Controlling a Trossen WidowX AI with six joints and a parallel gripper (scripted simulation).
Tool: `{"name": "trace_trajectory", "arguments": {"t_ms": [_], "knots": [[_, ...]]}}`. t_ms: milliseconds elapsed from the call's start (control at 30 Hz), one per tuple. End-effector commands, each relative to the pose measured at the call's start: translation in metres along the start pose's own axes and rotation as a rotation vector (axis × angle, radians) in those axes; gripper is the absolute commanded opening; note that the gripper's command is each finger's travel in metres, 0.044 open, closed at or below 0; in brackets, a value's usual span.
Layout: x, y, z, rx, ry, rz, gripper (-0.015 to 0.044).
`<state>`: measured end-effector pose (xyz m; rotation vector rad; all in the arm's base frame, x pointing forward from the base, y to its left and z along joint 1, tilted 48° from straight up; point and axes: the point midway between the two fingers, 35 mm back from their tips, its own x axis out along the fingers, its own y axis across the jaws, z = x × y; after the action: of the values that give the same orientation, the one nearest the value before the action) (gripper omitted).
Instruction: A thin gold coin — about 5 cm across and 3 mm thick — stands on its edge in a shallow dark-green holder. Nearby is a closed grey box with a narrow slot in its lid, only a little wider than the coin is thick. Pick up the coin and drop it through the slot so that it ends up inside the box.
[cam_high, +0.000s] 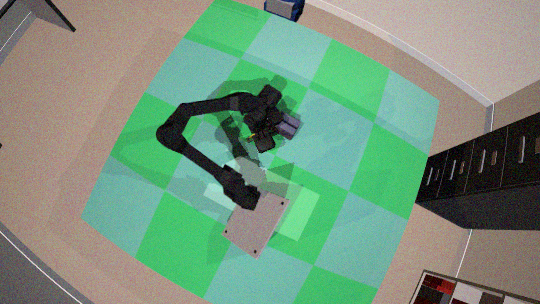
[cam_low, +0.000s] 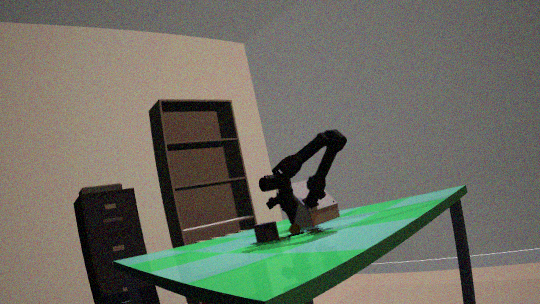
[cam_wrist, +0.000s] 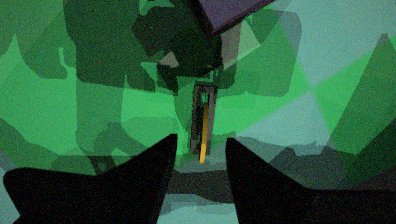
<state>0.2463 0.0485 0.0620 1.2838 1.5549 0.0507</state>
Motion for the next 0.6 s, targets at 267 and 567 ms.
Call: {"name": "trace_trajectory", "arguments": {"t_ms": [267,567], "knots": [[0.022,-0.002,-0.003,0.008,0.010,0.000,0.0161],[0.036,-0.002,-0.005,0.008,0.013,0.002,0.0161]]}}
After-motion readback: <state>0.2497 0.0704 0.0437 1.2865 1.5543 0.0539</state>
